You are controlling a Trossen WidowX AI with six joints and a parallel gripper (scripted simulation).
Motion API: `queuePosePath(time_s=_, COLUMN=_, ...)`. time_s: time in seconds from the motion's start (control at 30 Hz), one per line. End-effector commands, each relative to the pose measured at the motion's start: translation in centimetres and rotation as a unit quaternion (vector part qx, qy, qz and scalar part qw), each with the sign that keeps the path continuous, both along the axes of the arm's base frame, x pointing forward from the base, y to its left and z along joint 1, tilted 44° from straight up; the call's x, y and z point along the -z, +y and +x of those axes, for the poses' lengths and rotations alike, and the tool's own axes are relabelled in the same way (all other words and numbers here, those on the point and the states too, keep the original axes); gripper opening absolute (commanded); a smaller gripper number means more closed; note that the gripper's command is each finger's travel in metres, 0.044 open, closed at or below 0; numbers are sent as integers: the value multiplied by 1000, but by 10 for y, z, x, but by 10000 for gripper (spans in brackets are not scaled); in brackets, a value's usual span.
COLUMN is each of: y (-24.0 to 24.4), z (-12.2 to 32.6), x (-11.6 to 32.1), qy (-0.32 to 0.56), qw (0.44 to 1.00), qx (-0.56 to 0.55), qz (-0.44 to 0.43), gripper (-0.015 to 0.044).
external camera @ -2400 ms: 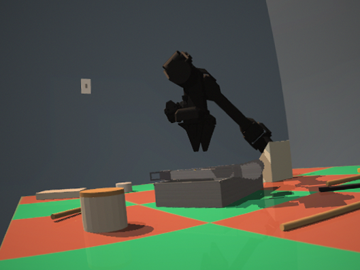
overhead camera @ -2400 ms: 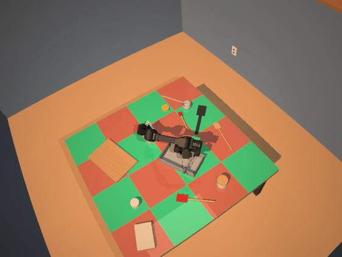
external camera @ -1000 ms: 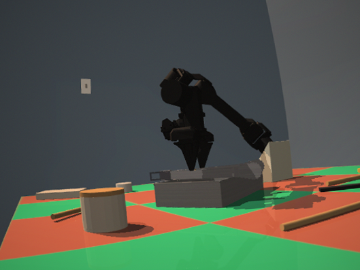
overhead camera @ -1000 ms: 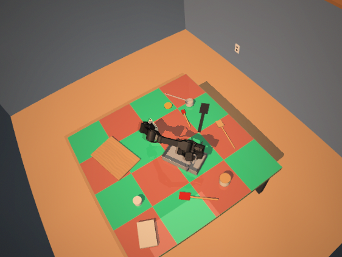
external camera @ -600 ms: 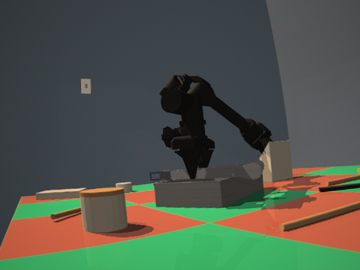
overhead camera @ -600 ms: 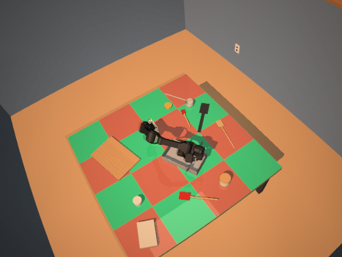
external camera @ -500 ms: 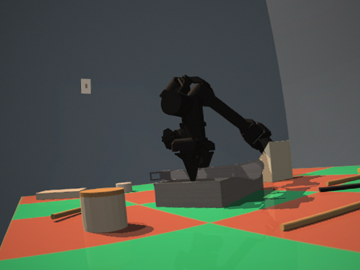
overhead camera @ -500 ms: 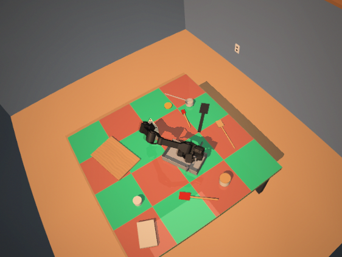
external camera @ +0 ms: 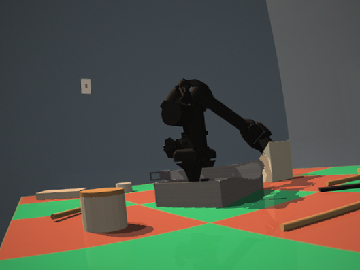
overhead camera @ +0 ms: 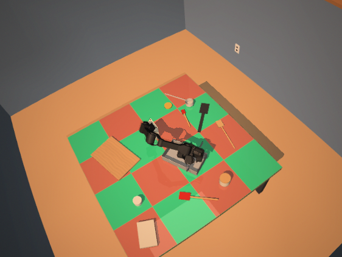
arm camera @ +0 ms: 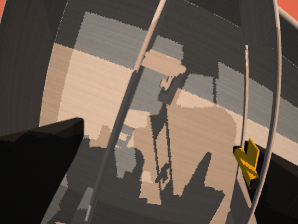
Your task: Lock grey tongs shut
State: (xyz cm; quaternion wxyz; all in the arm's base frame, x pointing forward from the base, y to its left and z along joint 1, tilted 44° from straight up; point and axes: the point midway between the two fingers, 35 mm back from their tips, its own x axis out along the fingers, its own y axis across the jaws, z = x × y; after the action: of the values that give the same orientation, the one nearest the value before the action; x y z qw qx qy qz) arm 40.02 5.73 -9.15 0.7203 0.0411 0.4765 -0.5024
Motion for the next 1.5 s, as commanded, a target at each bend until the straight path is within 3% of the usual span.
queuePosePath(time_s=0.0, y=-3, z=-3, x=3, qy=6, qw=1000, qx=-2, qz=-5, gripper=440)
queuePosePath(time_s=0.03, y=-1, z=0, x=1, qy=0, qw=1000, qx=0, qz=0, gripper=414)
queuePosePath(time_s=1.47, y=-1, z=0, x=1, qy=0, qw=1000, qx=0, qz=0, gripper=127)
